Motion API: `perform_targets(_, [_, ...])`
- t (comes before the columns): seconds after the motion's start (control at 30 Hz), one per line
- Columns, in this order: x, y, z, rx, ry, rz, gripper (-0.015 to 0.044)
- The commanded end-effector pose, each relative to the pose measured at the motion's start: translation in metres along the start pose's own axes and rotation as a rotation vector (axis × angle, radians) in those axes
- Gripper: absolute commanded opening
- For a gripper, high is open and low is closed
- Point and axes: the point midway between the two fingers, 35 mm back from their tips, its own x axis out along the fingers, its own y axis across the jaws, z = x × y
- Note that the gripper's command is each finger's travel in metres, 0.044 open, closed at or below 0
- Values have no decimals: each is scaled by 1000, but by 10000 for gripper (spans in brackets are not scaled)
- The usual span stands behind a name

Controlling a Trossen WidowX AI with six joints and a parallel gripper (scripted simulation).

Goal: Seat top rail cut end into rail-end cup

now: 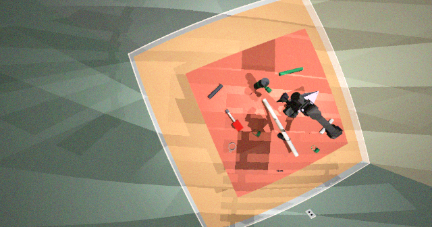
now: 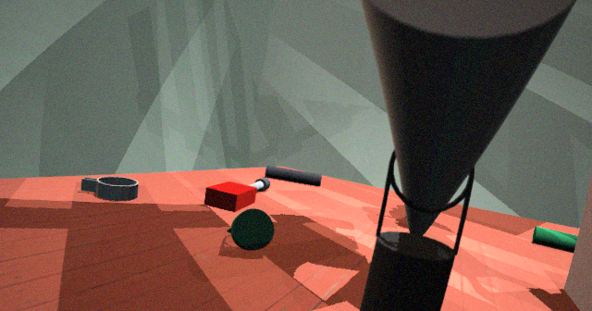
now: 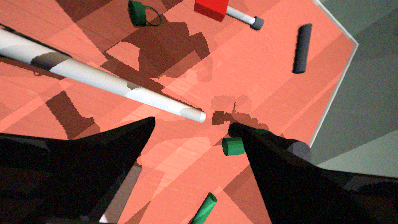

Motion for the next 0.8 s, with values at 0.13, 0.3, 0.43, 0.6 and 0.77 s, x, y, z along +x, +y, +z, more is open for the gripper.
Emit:
perform_targets(0.13, [12, -71, -37, -861, 123, 202, 440])
perform_targets(0.3, [18, -87, -51, -1068, 118, 282, 440])
perform_targets(0.43, [23, -97, -62, -1238, 99, 346, 440])
perform_targets(0.6, [27, -106, -72, -1460, 57, 409, 440])
perform_targets(0.77, [28, -108, -74, -1598, 27, 430, 440])
